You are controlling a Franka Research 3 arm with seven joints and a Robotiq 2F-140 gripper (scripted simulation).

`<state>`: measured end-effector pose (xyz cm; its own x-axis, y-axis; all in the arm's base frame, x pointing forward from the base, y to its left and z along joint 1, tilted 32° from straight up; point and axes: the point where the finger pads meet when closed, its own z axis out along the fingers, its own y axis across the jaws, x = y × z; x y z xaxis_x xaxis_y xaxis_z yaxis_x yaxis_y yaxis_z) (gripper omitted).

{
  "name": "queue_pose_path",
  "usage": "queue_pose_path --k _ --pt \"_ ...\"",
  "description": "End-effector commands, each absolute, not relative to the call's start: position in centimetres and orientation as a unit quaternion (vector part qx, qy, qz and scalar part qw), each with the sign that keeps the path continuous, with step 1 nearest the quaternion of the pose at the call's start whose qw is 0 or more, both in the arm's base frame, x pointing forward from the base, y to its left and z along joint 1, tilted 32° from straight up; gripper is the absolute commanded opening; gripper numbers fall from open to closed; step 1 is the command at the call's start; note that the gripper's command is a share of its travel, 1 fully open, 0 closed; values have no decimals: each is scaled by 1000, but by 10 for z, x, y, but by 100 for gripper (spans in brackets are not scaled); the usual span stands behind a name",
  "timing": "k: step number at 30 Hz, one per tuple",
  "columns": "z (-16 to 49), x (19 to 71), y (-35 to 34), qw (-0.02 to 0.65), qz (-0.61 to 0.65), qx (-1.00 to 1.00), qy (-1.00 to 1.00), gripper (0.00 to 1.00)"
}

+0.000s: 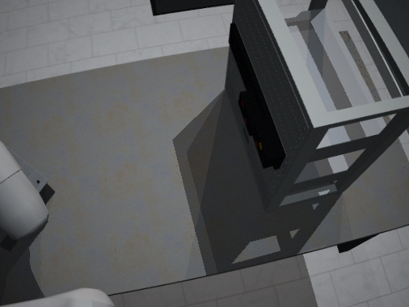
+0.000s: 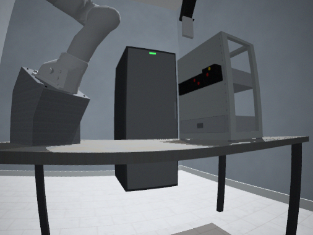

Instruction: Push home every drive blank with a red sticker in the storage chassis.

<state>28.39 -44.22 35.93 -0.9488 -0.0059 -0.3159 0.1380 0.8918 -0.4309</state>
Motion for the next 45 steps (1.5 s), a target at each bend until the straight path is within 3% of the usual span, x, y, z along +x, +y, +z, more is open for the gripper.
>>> queue_pose_path --k 1,45 --pt "359 284 -442 156 -230 34 960 100" --pt "357 286 -439 156 -225 32 961 100"
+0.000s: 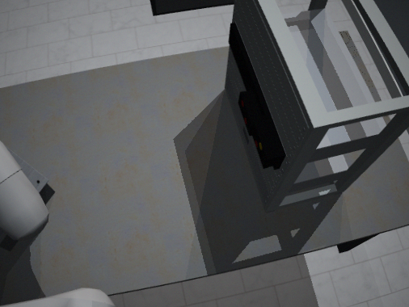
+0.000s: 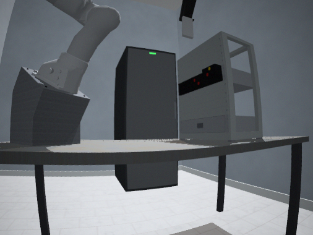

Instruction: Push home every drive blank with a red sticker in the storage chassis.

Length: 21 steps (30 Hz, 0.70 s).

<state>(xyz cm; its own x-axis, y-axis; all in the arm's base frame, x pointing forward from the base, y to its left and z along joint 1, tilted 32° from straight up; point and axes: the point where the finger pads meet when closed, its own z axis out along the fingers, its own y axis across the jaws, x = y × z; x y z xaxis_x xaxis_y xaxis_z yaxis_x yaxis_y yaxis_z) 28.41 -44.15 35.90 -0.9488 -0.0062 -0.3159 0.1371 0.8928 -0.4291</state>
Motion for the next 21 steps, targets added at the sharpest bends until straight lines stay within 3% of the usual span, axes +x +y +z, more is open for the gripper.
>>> queue_pose_path --k 1,21 --pt "357 286 -439 156 -225 32 961 100" --pt "340 297 -413 154 -190 14 970 100"
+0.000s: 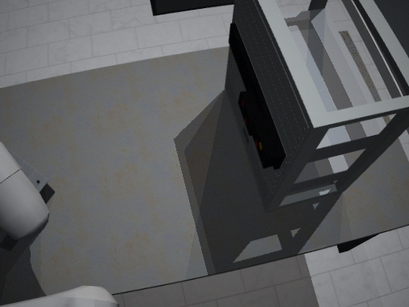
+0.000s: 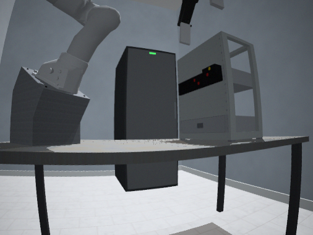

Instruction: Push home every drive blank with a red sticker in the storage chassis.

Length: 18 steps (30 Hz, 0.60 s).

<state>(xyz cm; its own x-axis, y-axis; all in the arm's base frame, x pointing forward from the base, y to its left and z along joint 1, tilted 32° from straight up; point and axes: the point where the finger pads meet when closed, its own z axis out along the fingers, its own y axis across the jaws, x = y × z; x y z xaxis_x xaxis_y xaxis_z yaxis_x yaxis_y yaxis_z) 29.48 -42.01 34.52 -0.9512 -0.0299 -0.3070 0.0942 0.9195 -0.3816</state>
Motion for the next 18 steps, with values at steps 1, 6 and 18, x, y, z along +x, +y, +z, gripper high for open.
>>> queue_pose_path --k 1,6,18 --pt "338 298 -410 154 -186 12 970 100" --pt "329 304 -394 152 -165 2 974 100" --pt "305 316 -350 147 -106 -24 983 100"
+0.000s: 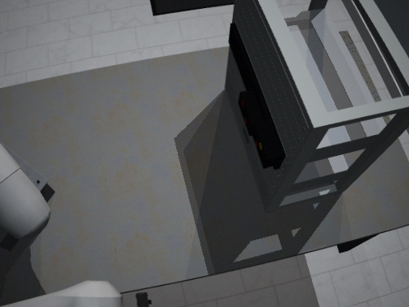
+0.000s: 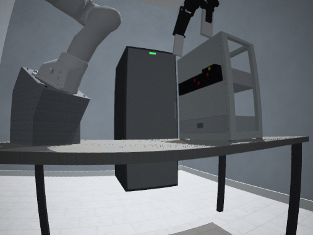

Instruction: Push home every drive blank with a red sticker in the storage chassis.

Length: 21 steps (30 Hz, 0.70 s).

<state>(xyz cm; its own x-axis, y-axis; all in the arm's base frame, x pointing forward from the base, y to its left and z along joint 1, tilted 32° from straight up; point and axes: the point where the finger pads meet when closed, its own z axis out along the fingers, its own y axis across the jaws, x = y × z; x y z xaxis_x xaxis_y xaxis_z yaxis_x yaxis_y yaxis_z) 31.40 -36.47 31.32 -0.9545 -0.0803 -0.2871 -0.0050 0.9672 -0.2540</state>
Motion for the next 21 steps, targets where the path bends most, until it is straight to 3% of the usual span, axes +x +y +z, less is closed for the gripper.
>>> queue_pose_path --k 1,21 --pt "303 318 -345 146 -99 -27 984 100" --pt "260 328 -218 116 67 -87 987 100"
